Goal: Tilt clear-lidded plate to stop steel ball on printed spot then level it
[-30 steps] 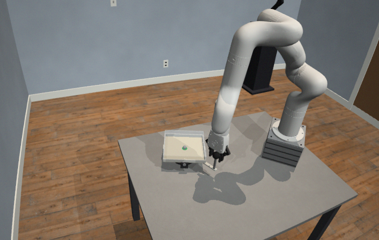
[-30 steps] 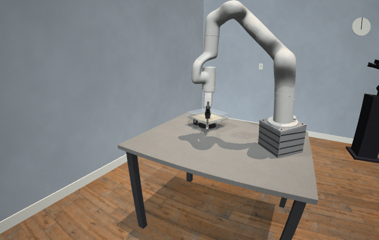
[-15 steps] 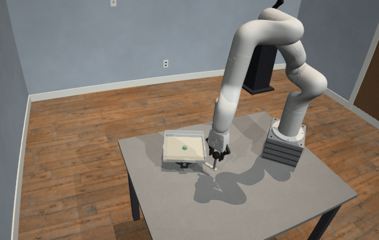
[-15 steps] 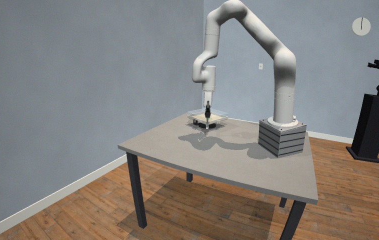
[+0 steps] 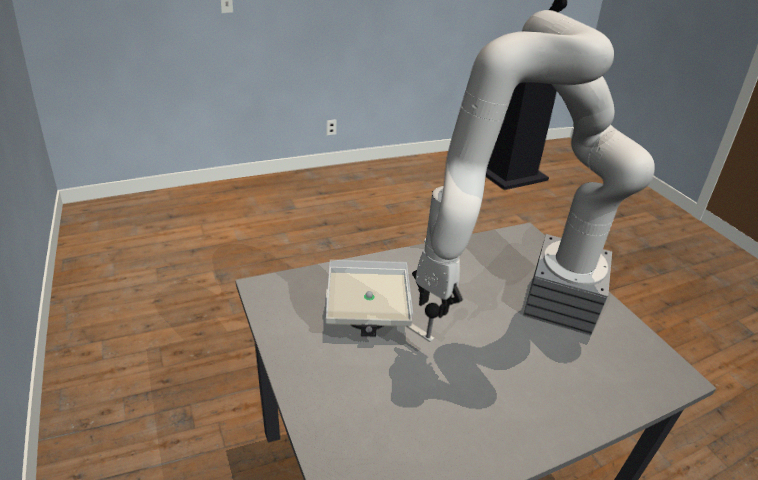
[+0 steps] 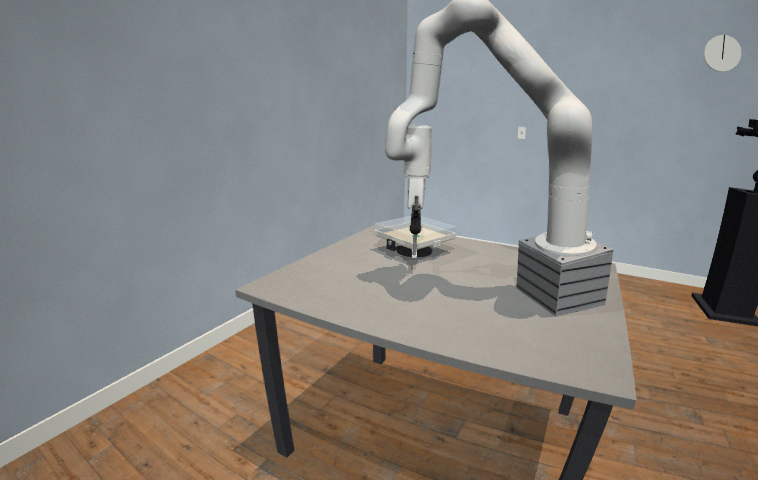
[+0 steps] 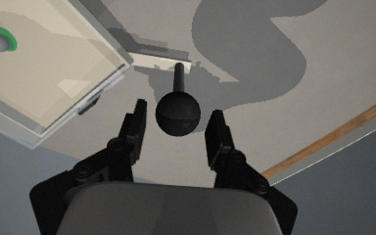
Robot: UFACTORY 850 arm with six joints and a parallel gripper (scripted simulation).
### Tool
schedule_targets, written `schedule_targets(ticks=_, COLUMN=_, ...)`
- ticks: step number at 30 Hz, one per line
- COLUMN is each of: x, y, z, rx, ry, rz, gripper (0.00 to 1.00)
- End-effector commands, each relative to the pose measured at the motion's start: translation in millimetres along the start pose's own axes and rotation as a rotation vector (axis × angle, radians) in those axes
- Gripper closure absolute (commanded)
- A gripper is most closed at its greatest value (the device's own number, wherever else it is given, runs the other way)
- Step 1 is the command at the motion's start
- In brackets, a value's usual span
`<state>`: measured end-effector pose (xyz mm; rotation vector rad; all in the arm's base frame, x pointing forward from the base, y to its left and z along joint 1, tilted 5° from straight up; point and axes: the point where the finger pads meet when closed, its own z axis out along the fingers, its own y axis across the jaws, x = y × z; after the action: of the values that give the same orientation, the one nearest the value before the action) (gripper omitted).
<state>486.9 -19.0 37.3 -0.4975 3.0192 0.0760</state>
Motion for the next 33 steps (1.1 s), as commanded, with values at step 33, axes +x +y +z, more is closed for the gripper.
schedule_targets(ticks=33, x=-0.8, y=-0.4, z=-36.2, rx=0.001, ry=-0.002, rz=0.000, gripper=0.00)
